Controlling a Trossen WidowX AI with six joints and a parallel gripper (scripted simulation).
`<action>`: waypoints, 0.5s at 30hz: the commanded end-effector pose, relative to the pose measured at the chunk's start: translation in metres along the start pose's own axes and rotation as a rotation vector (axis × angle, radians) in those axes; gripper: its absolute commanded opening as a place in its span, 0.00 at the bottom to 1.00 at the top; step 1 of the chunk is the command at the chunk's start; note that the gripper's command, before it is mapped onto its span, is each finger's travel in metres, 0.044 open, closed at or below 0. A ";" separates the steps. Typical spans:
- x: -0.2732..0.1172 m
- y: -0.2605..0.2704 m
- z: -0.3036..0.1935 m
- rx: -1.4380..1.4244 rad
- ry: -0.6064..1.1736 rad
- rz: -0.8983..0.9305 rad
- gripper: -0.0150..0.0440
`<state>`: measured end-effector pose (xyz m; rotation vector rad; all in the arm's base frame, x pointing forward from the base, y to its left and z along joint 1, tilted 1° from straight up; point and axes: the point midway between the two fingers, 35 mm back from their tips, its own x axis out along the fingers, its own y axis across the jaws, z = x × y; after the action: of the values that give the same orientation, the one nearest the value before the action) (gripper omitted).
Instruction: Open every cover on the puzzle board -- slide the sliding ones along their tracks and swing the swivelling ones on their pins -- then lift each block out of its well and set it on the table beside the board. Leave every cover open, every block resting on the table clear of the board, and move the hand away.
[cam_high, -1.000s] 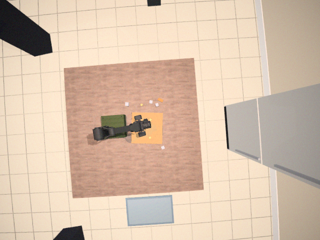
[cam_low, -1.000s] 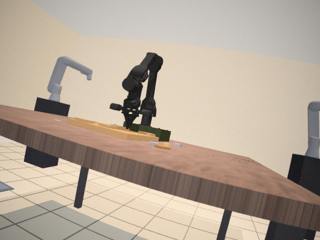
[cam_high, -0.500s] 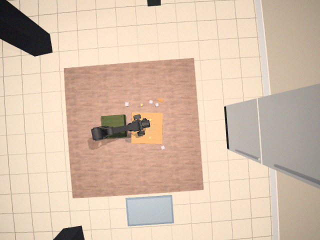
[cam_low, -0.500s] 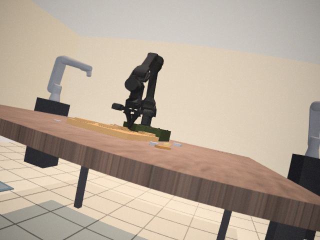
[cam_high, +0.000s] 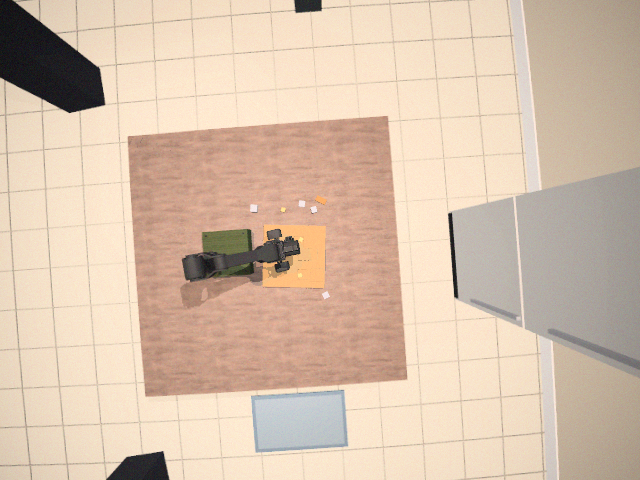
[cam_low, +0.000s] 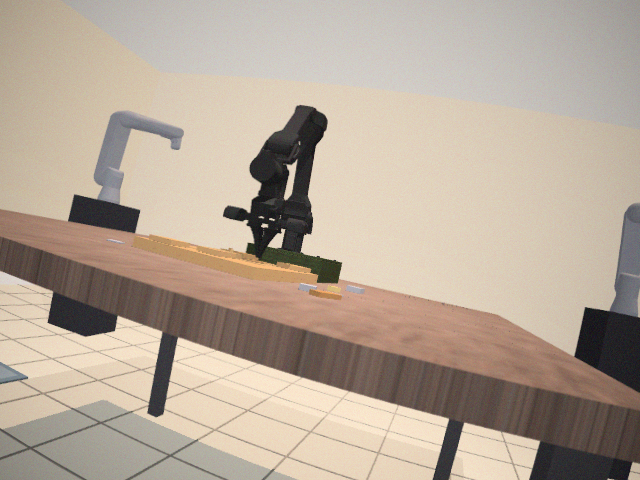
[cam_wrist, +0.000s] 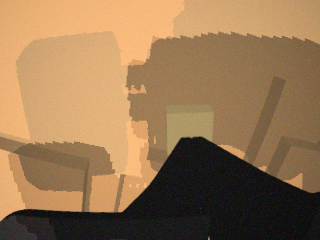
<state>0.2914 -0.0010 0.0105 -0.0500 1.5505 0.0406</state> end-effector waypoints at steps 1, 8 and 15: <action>0.000 -0.001 0.000 0.006 -0.002 -0.007 0.25; 0.002 0.000 0.000 0.001 0.000 -0.002 0.25; 0.009 -0.001 -0.001 0.004 -0.002 -0.005 0.25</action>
<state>0.2943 -0.0017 0.0084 -0.0493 1.5338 0.0380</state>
